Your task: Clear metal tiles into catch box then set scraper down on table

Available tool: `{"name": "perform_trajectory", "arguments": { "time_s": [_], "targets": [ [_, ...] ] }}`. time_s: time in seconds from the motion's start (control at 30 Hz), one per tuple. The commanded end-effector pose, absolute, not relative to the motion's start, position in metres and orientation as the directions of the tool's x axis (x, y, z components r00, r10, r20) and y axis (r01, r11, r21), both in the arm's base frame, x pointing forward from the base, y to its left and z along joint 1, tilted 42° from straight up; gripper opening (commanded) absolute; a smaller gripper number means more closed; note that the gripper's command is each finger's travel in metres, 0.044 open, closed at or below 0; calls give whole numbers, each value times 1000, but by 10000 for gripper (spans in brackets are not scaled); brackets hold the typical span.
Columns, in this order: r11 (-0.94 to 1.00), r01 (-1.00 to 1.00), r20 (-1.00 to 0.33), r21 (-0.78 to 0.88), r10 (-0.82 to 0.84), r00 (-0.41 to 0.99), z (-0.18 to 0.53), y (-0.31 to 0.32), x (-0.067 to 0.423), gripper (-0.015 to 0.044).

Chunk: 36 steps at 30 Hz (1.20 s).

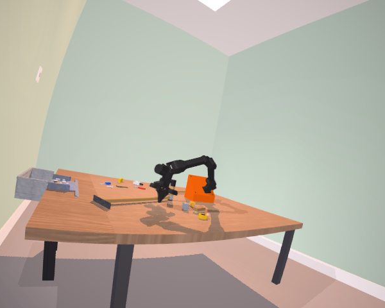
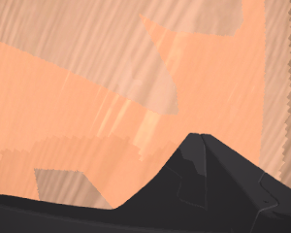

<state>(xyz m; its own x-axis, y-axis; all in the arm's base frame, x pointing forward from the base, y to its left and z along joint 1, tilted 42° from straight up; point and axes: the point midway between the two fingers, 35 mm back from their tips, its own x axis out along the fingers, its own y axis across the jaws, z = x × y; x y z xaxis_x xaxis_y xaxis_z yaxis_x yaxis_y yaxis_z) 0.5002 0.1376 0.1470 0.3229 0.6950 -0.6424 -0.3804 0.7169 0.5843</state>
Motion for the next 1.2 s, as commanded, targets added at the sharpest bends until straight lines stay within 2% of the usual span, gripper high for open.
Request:
{"name": "perform_trajectory", "arguments": {
  "time_s": [0.0,1.17],
  "targets": [
    [719,-373,-646,586,693,321,142,138,500,0],
    [722,-373,-650,583,690,320,126,116,519,0]
  ]
}}
